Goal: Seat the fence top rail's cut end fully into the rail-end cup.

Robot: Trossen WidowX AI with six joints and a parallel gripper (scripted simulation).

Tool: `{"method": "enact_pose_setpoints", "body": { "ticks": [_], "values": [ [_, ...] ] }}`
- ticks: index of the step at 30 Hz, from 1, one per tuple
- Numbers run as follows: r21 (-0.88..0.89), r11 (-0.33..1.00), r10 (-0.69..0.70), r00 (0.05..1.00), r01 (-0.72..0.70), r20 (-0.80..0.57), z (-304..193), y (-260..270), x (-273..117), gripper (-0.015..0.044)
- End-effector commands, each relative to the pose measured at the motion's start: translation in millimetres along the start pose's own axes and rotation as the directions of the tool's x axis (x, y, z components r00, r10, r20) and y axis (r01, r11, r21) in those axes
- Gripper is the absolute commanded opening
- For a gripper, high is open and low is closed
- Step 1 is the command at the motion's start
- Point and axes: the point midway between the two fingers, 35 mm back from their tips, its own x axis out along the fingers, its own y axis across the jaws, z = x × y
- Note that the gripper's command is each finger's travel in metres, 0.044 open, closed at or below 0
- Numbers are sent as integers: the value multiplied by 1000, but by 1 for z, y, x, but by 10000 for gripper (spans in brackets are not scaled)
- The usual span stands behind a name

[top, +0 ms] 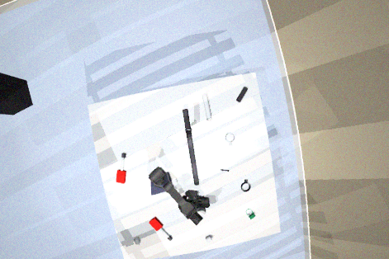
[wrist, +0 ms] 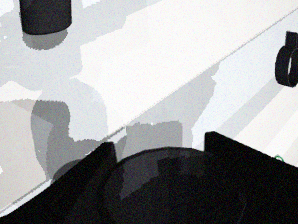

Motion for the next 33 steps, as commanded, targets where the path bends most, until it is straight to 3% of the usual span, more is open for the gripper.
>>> {"method": "enact_pose_setpoints", "body": {
  "ticks": [1, 25, 33],
  "values": [
    [-24, 1000, 0, 1000, 0, 16, 0, 3, -2, 0],
    [-2, 1000, 0, 1000, 0, 2, 0, 0, 0, 0],
    [-2, 1000, 0, 1000, 0, 2, 0, 0, 0, 210]
  ]
}}
